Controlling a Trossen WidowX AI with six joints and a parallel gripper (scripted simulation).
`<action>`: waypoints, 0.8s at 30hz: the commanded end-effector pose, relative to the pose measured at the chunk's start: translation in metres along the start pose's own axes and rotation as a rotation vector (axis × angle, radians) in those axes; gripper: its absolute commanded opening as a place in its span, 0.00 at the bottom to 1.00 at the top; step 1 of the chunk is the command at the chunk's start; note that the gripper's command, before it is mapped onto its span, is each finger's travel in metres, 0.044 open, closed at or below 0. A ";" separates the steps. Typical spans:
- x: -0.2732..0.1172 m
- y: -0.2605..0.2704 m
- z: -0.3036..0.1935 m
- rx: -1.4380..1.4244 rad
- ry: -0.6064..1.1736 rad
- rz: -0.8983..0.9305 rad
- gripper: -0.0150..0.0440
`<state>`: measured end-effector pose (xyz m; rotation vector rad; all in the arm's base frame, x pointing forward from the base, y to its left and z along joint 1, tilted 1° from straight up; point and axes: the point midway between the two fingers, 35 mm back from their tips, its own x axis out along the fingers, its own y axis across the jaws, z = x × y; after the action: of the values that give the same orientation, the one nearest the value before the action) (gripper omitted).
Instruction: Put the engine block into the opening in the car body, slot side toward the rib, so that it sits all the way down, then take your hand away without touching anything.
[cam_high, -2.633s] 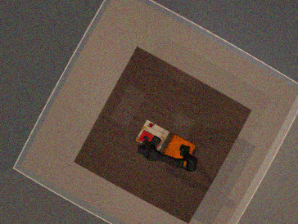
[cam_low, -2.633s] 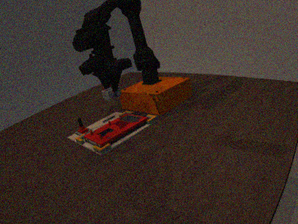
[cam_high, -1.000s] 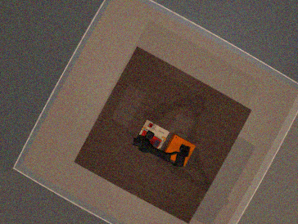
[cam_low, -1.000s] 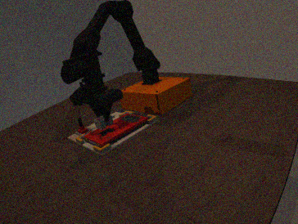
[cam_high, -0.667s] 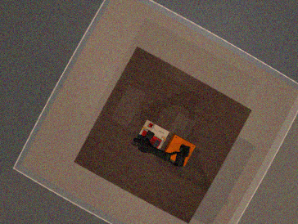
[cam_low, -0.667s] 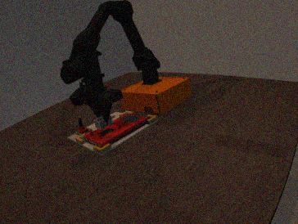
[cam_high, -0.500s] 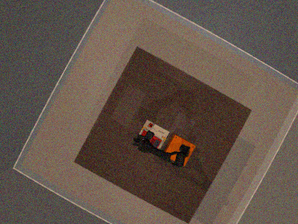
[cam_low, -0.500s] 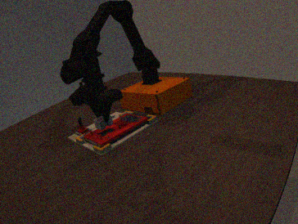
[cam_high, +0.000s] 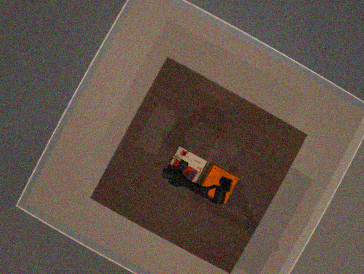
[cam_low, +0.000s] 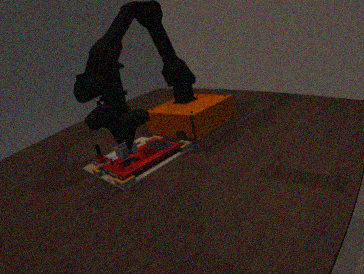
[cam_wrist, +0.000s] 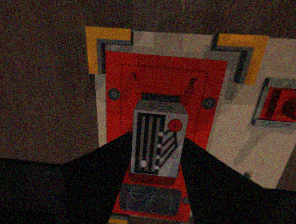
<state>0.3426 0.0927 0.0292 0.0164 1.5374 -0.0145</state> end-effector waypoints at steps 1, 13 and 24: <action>0.001 -0.001 0.000 -0.003 -0.002 -0.003 0.52; 0.004 -0.001 0.001 -0.003 -0.002 -0.003 0.52; 0.007 -0.001 0.001 -0.003 -0.002 -0.003 0.52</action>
<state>0.3428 0.0924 0.0229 0.0166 1.5379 -0.0149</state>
